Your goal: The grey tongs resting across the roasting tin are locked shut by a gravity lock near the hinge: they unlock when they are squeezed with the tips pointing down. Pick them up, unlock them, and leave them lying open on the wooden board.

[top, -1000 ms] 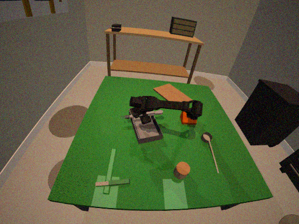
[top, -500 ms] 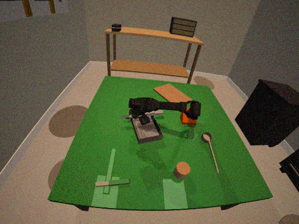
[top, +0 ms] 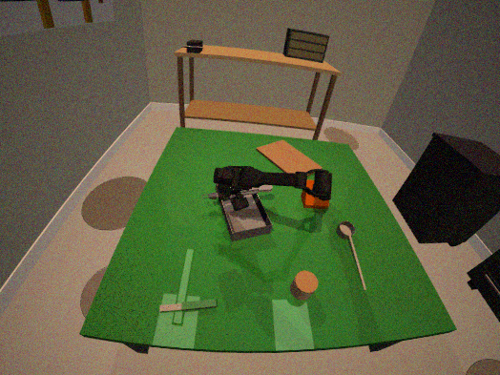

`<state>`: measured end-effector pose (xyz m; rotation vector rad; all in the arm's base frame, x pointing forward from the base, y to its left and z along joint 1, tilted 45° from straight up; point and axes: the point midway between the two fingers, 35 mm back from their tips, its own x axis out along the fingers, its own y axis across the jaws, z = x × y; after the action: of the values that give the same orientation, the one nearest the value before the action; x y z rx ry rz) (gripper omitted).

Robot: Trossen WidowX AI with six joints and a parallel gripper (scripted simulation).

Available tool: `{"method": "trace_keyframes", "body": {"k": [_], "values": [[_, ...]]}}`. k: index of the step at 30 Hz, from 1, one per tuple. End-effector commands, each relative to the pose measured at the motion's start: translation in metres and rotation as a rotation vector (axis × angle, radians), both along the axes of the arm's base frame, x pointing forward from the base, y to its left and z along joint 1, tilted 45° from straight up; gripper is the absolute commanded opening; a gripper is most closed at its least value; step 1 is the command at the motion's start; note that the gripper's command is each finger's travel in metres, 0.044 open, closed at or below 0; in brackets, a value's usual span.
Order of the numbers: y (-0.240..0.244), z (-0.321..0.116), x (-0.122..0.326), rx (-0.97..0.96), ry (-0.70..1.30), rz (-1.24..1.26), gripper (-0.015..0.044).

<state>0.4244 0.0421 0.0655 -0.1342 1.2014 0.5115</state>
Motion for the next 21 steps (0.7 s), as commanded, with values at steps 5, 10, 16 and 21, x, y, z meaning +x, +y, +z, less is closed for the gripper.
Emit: {"method": "trace_keyframes", "body": {"k": [5,10,16,21], "values": [[0.003,-0.015,0.001,-0.002,0.007,-0.005,0.026],[0.006,-0.022,0.003,-0.001,0.007,-0.005,0.026],[0.009,-0.031,0.004,-0.001,0.007,-0.005,0.026],[0.01,-0.03,0.006,0.001,0.001,0.0,0.0234]]}}
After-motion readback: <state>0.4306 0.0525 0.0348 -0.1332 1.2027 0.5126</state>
